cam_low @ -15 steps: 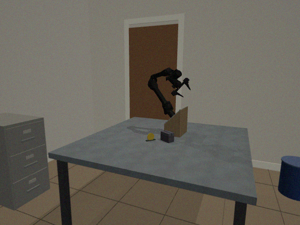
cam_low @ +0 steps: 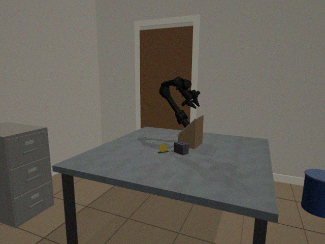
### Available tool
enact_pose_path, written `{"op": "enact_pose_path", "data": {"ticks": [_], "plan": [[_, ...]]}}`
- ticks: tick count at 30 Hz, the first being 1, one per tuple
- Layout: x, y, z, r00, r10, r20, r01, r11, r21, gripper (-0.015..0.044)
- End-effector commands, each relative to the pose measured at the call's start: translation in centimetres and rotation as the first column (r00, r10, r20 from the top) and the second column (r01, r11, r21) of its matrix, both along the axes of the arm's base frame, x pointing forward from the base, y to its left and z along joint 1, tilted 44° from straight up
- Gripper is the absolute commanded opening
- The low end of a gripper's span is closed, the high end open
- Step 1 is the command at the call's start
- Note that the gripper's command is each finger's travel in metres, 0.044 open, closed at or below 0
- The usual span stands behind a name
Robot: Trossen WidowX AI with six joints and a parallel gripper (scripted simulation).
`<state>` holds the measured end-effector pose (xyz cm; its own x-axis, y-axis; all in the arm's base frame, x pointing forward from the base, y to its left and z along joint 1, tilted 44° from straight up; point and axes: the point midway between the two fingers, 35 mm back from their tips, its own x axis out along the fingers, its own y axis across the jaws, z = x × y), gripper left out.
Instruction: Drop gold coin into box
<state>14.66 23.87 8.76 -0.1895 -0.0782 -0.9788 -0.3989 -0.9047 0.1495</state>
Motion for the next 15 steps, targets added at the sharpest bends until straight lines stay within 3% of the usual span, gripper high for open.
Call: {"op": "enact_pose_path", "data": {"ticks": [1, 8, 15], "plan": [[6.0, -4.3, -1.1, 0.798, -0.56, 0.222, 0.59, 0.801, -0.098, 0.0161], [9.7, -8.0, -1.7, 0.408, -0.825, 0.39, 0.902, 0.43, -0.036, 0.0161], [12.7, -12.0, -2.1, -0.08, -0.867, 0.493, 0.992, -0.019, 0.127, 0.0161]]}}
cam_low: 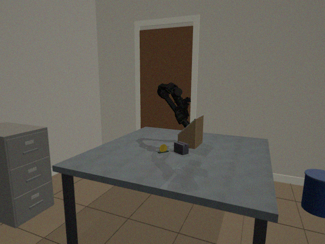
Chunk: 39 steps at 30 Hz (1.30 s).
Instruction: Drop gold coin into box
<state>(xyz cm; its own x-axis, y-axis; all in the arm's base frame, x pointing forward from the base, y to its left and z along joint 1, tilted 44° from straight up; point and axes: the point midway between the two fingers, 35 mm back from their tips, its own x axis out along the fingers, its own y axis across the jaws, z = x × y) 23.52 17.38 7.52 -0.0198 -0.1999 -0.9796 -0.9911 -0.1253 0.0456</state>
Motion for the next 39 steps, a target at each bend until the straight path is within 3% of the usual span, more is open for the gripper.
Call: {"op": "enact_pose_path", "data": {"ticks": [1, 6, 12, 18, 23, 25, 39], "plan": [[4.2, -6.1, -0.8, 0.765, -0.586, 0.267, 0.617, 0.786, -0.042, 0.0161], [6.0, -9.1, -0.7, 0.498, -0.764, 0.411, 0.831, 0.556, 0.028, 0.0161], [7.6, -12.8, -0.4, 0.111, -0.838, 0.535, 0.953, 0.243, 0.183, 0.0161], [8.8, -16.5, 0.0, -0.288, -0.765, 0.576, 0.92, -0.053, 0.389, 0.0161], [9.2, -19.5, 0.1, -0.609, -0.594, 0.526, 0.764, -0.261, 0.59, 0.0161], [9.2, -20.0, 0.1, -0.655, -0.559, 0.509, 0.729, -0.286, 0.622, 0.0161], [9.2, -20.0, 0.1, -0.656, -0.558, 0.509, 0.727, -0.287, 0.623, 0.0161]]}}
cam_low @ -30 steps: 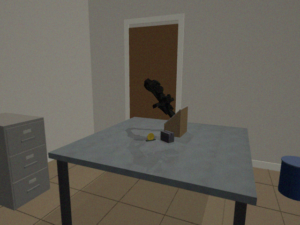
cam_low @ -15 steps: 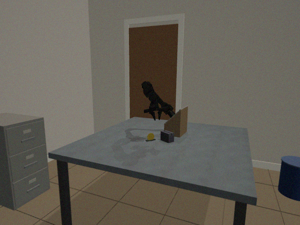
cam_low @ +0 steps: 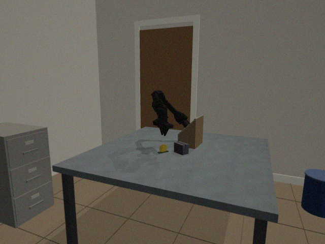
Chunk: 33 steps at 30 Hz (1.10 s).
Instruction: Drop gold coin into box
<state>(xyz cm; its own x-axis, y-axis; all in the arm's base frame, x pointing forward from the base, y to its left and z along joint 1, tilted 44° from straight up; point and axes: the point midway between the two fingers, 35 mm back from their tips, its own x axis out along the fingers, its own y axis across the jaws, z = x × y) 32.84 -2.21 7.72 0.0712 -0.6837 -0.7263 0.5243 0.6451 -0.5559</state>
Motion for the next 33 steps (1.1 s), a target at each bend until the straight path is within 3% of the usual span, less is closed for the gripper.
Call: {"op": "enact_pose_path", "data": {"ticks": [1, 7, 33], "plan": [[-0.1, -0.4, -0.1, 1.0, -0.026, 0.016, 0.026, 1.0, -0.012, 0.0161], [0.1, -2.9, -2.6, 1.0, -0.026, 0.017, 0.026, 1.0, -0.014, 0.0161], [0.4, -5.3, -5.2, 1.0, -0.026, 0.017, 0.026, 1.0, -0.014, 0.0161]]}}
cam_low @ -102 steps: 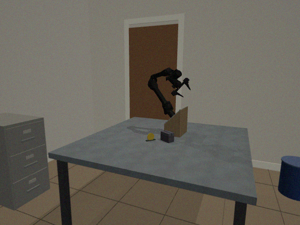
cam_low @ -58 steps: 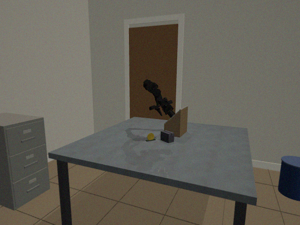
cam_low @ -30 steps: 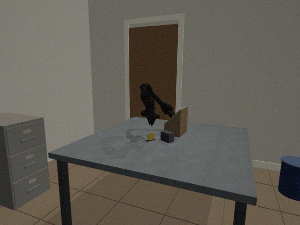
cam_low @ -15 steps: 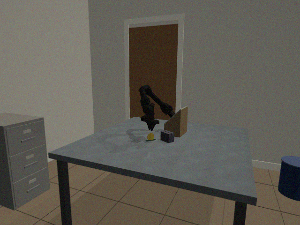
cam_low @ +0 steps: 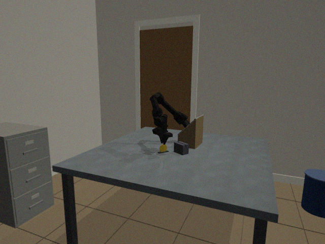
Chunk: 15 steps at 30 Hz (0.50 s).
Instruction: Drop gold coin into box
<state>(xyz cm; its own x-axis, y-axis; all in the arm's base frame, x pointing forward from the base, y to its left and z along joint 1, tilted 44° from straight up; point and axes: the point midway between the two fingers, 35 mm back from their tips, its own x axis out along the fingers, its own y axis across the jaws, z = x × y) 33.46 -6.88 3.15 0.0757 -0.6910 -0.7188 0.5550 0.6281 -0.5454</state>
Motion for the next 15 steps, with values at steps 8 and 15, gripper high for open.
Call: {"op": "enact_pose_path", "data": {"ticks": [8, 15], "plan": [[-0.2, -1.5, -1.6, 1.0, -0.003, -0.012, 0.003, 1.0, -0.006, 0.0161], [-0.1, -2.3, -2.4, 1.0, -0.003, -0.012, 0.003, 1.0, -0.007, 0.0161]]}}
